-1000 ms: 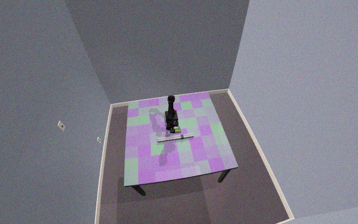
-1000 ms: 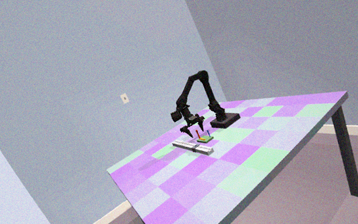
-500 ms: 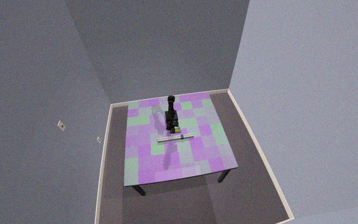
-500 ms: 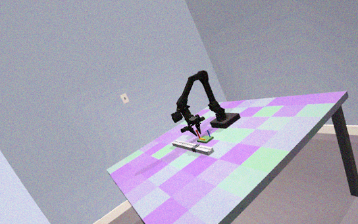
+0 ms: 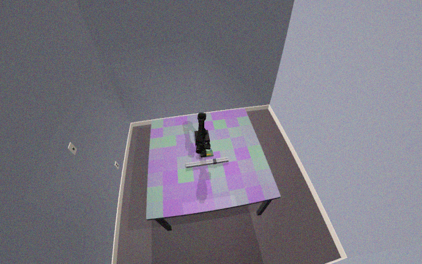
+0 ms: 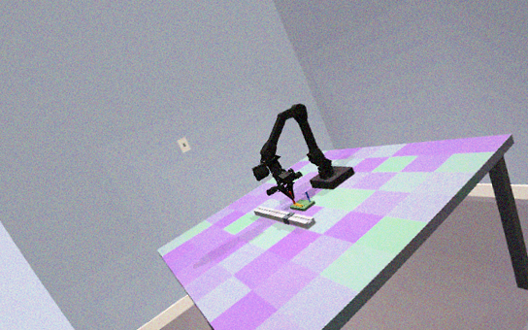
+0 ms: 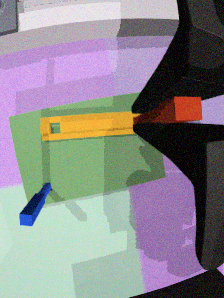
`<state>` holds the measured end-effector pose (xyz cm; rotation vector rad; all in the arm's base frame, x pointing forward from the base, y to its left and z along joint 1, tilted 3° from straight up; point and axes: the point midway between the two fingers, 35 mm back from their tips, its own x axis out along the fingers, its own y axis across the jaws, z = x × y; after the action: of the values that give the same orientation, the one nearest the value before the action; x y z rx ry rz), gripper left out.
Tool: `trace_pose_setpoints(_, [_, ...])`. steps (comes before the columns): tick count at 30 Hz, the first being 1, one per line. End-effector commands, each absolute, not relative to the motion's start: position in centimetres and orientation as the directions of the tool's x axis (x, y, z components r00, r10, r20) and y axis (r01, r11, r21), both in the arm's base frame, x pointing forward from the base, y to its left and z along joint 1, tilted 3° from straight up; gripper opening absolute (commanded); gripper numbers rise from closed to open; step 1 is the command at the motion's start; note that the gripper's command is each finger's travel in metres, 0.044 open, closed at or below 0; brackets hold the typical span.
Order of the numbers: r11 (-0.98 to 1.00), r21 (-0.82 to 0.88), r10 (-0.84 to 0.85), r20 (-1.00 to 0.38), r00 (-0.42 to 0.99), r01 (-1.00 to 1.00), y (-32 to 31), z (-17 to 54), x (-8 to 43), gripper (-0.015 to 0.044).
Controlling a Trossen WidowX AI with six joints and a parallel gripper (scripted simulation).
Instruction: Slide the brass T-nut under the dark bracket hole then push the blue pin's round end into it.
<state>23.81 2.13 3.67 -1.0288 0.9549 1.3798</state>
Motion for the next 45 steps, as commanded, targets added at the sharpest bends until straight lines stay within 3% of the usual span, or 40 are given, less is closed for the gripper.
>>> trace_pose_setpoints(1, [-0.038,-0.013,0.300,-0.954,0.000,-0.999,2.3,3.7,23.9,-0.0150])
trace_pose_setpoints(45, [-0.053,-0.011,0.299,-0.954,-0.006,-0.999,1.9,10.5,24.6,-0.0150])
